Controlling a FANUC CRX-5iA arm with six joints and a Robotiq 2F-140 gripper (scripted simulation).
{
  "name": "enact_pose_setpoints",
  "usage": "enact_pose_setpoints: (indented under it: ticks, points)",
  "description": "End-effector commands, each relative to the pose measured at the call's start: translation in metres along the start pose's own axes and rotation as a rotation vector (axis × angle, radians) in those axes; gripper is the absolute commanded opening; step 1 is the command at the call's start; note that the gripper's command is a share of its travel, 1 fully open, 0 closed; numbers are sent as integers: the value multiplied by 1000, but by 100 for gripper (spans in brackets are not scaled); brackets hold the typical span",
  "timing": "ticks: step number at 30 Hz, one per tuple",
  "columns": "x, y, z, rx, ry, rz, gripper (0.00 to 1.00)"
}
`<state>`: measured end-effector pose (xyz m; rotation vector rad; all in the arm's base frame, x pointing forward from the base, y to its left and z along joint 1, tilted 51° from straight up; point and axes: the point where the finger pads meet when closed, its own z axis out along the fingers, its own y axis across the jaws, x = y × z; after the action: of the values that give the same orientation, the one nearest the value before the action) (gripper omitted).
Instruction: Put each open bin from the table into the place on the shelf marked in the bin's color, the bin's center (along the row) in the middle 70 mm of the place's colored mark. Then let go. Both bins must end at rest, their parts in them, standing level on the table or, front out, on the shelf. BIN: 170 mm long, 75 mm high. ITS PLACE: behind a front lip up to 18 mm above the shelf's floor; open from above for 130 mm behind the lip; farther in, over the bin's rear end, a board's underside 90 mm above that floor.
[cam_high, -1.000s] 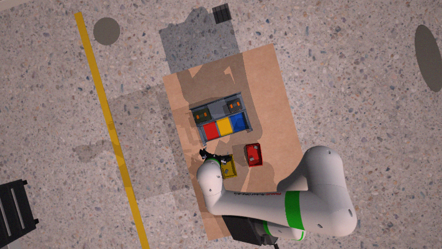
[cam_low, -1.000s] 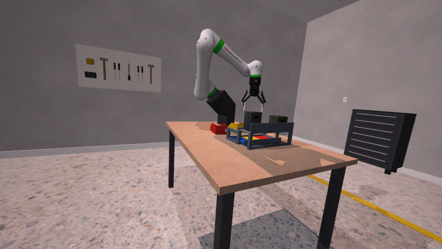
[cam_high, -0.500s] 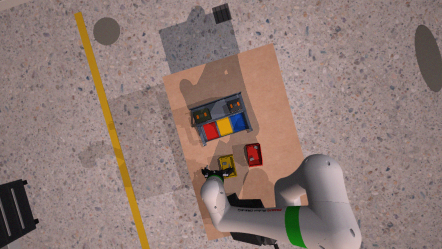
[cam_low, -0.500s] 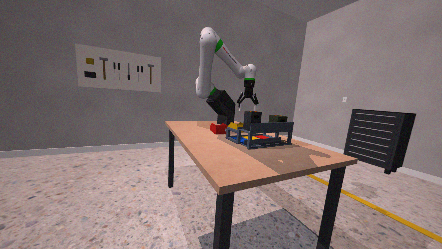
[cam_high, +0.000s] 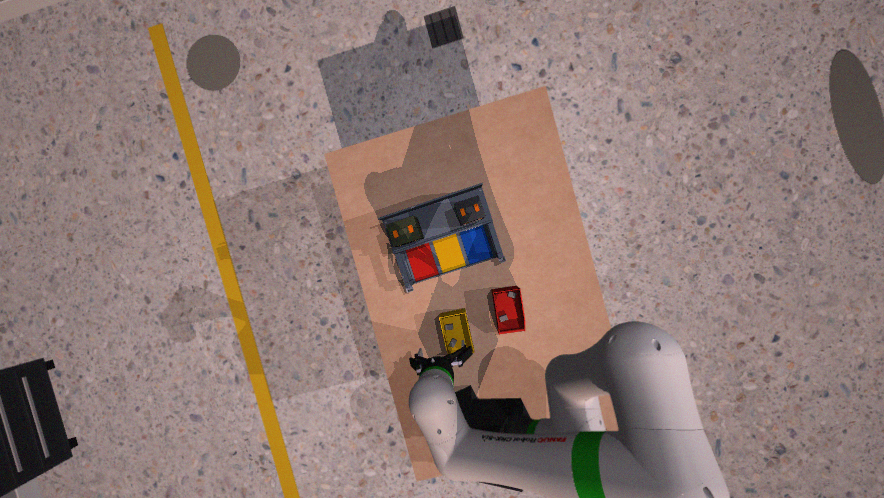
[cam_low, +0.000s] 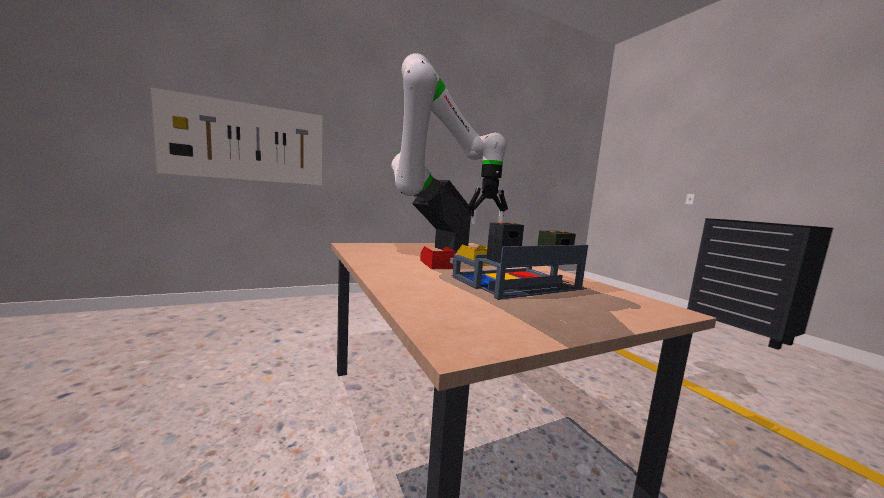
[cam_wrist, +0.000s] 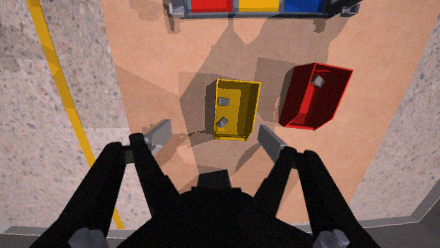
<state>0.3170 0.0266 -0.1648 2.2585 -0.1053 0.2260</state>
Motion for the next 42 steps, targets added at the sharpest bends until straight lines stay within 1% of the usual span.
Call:
enact_pose_setpoints:
  ticks: [1,2,3,42]
  points:
    - [0,0,0,0,0,-1,100]
    - [-1,0,0,0,0,-1,100]
    - [-1,0,0,0,0,-1,0]
    - [0,0,0,0,0,-1,0]
